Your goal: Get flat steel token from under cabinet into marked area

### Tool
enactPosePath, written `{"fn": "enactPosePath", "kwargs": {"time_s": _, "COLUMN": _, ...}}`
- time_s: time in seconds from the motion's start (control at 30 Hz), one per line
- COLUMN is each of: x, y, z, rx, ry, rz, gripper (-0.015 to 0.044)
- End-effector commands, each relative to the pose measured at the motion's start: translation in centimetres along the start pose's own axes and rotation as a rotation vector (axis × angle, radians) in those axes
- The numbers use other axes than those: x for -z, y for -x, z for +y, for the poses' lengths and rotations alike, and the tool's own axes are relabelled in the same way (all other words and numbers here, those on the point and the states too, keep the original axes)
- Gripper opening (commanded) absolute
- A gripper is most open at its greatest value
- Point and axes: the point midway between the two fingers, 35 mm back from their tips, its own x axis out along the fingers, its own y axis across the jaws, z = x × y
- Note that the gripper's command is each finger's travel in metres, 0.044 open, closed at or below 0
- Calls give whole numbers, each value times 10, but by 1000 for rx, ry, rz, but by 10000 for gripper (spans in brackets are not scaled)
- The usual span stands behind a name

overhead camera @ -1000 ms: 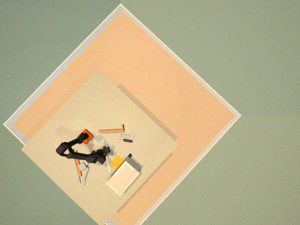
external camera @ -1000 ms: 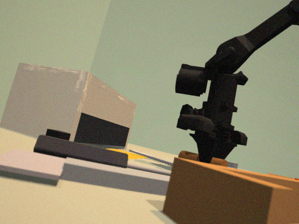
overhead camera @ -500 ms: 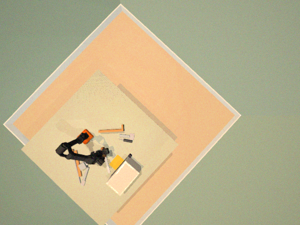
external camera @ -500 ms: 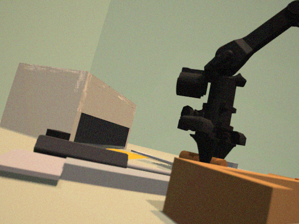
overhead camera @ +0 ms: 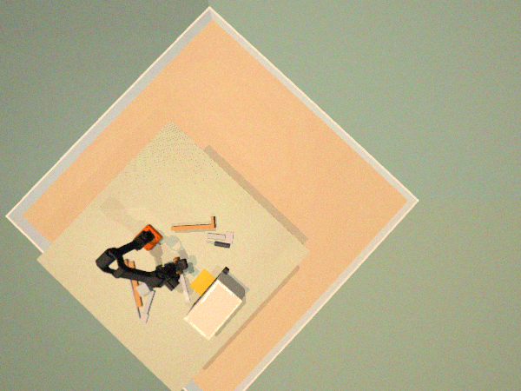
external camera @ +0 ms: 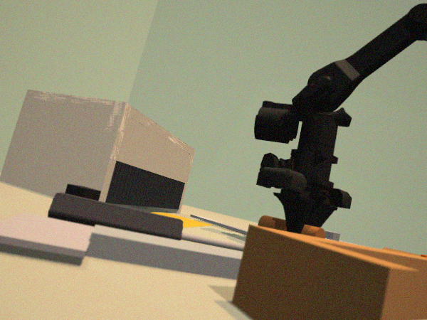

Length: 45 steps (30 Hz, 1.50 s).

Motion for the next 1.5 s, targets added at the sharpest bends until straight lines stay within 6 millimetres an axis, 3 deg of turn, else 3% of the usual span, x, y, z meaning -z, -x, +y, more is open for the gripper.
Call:
{"fn": "enactPosePath", "kwargs": {"time_s": 0.0, "x": -2, "y": 0, "z": -4, "rx": 1, "ry": 2, "rz": -3, "gripper": 0}}
{"fn": "enactPosePath", "kwargs": {"time_s": 1.47, "x": -21, "y": 0, "z": -45, "rx": 5, "ry": 2, "rz": -5, "gripper": 0}}
